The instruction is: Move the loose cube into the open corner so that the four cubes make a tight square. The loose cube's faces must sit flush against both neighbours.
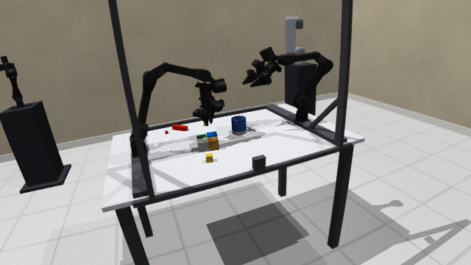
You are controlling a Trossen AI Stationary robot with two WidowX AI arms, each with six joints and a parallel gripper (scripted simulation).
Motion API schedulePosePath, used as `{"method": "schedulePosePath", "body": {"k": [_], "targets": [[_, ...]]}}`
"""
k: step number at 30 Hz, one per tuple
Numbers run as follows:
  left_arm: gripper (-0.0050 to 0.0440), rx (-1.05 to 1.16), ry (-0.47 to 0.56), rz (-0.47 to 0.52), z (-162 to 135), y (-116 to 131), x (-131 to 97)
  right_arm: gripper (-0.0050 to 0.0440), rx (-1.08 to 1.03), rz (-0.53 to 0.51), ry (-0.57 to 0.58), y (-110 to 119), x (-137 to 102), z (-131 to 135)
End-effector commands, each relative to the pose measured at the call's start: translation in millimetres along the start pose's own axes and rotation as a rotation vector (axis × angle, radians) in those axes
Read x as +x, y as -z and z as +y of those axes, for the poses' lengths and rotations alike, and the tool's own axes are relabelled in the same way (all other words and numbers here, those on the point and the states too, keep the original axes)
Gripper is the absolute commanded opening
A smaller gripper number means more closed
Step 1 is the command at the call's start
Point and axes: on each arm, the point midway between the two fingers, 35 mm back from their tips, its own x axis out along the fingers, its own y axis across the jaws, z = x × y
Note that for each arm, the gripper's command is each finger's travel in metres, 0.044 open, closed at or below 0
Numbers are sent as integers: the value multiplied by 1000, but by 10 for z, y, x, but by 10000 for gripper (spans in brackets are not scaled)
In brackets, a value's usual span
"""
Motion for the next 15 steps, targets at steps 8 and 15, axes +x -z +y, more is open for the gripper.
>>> {"method": "schedulePosePath", "body": {"k": [8, 15], "targets": [[174, 508, -49, -35, 126, 169, 38, 400, -7, -24, 2, -80, -42, 2], [174, 741, -57, -30, 167, 253, 125, 400, -7, -24, 2, -80, -42, 2]]}}
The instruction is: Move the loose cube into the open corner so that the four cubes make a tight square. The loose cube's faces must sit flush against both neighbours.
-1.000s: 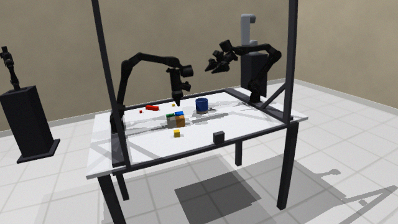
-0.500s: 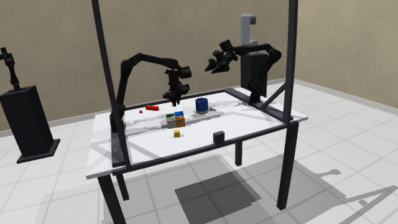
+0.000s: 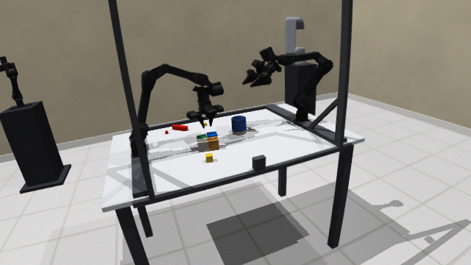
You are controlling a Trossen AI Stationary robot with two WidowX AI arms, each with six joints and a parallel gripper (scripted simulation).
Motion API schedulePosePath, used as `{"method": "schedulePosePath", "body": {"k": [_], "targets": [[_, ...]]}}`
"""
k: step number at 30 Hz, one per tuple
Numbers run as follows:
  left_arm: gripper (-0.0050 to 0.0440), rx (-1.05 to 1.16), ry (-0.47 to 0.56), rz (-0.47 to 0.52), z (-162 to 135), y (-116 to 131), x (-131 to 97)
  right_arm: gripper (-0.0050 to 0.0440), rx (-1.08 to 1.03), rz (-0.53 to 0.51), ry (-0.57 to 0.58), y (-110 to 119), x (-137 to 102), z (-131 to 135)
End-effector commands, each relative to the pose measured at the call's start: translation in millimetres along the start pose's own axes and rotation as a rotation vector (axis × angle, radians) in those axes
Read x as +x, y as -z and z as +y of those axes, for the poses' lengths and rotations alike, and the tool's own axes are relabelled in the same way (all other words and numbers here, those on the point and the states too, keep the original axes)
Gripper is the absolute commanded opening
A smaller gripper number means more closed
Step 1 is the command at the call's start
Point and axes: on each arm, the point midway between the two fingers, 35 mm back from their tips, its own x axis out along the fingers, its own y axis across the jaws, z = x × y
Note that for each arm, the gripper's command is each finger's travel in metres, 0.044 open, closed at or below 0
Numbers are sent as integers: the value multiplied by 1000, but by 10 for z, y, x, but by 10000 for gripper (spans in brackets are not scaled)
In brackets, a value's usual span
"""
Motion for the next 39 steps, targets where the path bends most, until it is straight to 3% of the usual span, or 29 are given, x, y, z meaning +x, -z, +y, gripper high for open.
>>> {"method": "schedulePosePath", "body": {"k": [1, 7, 18, 27, 39], "targets": [[174, 175, -51, -9, 14, 66, -74, 400, -7, -24, 2, -80, -42, 2], [174, 356, 14, -1, -59, 102, 154, 400, -7, -24, 2, -80, -42, 2], [174, 353, -4, 1, 5, 118, 115, 400, -7, -24, 2, -80, -42, 2], [174, 352, 11, -1, -41, 113, 394, 400, 46, 52, 69, 180, -36, -41], [174, 351, -14, 1, -62, -4, 389, 400, 64, 66, 95, 293, -28, -36]]}}
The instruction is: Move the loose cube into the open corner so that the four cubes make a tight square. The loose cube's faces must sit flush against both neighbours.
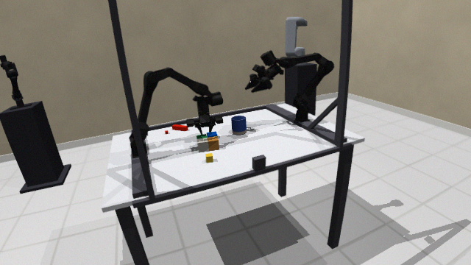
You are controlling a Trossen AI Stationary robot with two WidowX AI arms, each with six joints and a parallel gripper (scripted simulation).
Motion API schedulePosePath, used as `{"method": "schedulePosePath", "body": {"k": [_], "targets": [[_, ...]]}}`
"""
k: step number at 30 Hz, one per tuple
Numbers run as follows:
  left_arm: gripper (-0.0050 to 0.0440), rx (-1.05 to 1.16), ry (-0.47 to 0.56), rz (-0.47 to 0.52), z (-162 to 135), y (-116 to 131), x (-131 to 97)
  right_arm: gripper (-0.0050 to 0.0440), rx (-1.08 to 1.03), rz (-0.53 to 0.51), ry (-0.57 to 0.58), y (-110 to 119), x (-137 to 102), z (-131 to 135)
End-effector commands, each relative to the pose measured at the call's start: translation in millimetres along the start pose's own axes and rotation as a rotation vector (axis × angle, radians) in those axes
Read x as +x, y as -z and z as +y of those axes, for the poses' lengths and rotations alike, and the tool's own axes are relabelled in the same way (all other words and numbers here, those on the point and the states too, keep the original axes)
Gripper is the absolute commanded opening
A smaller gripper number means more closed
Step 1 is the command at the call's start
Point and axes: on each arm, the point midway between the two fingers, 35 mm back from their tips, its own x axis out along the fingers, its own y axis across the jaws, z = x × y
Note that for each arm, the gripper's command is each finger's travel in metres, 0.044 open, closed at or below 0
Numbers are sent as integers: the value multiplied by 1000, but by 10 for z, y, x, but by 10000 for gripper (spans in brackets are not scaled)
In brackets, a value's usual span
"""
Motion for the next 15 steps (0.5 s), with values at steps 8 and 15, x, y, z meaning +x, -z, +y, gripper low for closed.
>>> {"method": "schedulePosePath", "body": {"k": [8, 15], "targets": [[174, 0, -53, 16, 75, -78, -140, 400, 6, -24, 4, 20, -25, 47], [174, 2, -43, 12, 45, -167, -111, 400, 10, -26, 6, 53, -12, 62]]}}
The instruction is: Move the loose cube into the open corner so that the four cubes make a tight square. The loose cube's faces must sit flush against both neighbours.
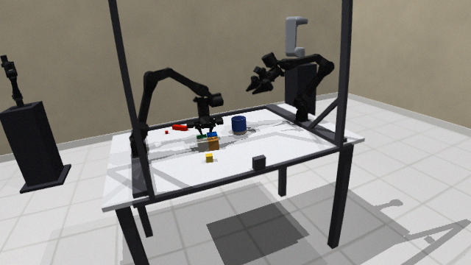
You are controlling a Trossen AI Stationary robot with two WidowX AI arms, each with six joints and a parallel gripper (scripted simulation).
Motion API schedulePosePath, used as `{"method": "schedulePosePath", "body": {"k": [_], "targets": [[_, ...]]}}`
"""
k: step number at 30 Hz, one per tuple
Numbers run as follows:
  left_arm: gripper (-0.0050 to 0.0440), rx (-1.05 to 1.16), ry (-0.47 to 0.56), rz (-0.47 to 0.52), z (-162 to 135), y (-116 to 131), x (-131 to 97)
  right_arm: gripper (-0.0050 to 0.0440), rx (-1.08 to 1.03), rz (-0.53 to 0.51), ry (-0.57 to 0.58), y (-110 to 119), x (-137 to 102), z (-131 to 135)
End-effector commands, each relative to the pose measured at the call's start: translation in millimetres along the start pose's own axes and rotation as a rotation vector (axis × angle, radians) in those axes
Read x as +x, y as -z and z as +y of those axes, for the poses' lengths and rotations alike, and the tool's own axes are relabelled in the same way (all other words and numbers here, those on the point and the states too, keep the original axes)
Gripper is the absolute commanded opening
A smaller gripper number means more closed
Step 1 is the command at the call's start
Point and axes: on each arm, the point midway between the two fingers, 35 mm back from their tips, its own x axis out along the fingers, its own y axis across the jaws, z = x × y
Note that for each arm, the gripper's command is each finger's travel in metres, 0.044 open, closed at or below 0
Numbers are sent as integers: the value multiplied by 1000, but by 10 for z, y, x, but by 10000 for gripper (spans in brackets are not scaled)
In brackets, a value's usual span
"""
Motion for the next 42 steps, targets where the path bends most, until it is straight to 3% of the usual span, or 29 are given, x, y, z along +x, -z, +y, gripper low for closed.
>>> {"method": "schedulePosePath", "body": {"k": [1, 18, 26, 42], "targets": [[174, 3, -44, 11, 47, -66, -136, 400, 1, -23, 1, -45, -32, 14], [174, 3, -44, 9, 45, -274, -132, 400, -2, -30, 1, -88, -44, 8], [174, -38, -40, 10, 94, -8, -128, 400, -2, -30, 1, -88, -44, 8], [174, -781, -150, -6, 513, 154, -355, 400, -2, -30, 1, -88, -44, 8]]}}
